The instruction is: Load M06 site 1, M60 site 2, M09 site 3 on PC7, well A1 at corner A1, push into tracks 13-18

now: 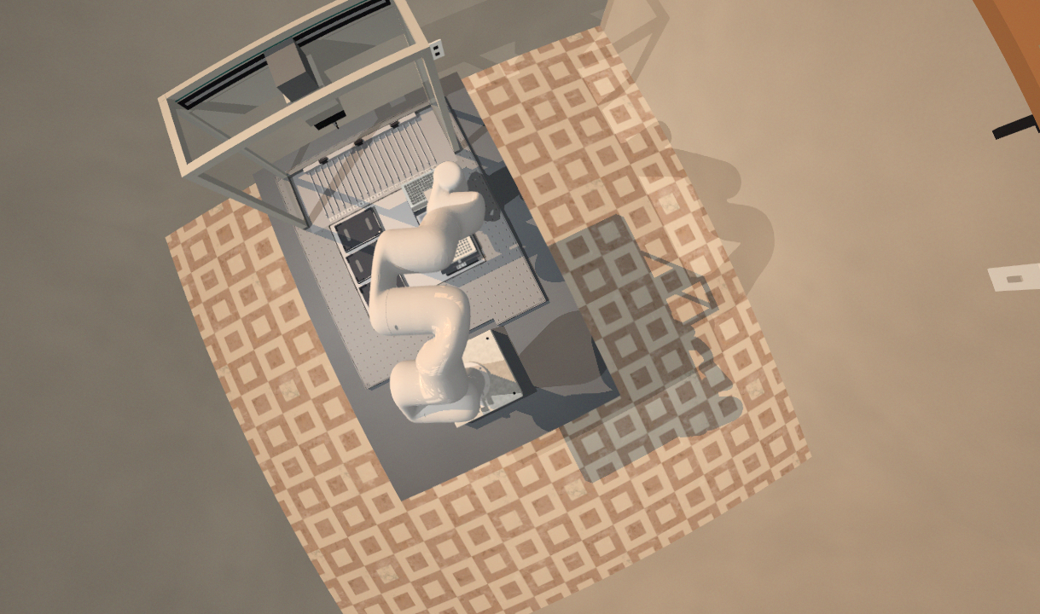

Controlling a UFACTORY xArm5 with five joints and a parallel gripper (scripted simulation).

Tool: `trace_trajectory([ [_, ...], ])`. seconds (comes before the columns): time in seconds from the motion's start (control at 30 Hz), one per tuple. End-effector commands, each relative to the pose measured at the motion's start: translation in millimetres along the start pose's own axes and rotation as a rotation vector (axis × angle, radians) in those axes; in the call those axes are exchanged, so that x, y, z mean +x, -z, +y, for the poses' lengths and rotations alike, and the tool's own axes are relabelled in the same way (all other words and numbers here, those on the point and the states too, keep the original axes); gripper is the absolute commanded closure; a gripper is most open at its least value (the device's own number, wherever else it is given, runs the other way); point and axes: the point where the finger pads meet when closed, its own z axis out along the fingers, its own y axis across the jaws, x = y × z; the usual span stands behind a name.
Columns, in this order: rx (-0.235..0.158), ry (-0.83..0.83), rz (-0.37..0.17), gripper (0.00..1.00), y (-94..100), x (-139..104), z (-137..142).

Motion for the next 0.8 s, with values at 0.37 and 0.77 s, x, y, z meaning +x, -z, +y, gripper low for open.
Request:
trace_trajectory([
  [0.37, -0.007, 0.0, 0.006, 0.0, 1.6, -3.1, 1.4],
  [0.77, -0.007, 0.0, 0.006, 0.0, 1.5, -9.8, 1.4],
])
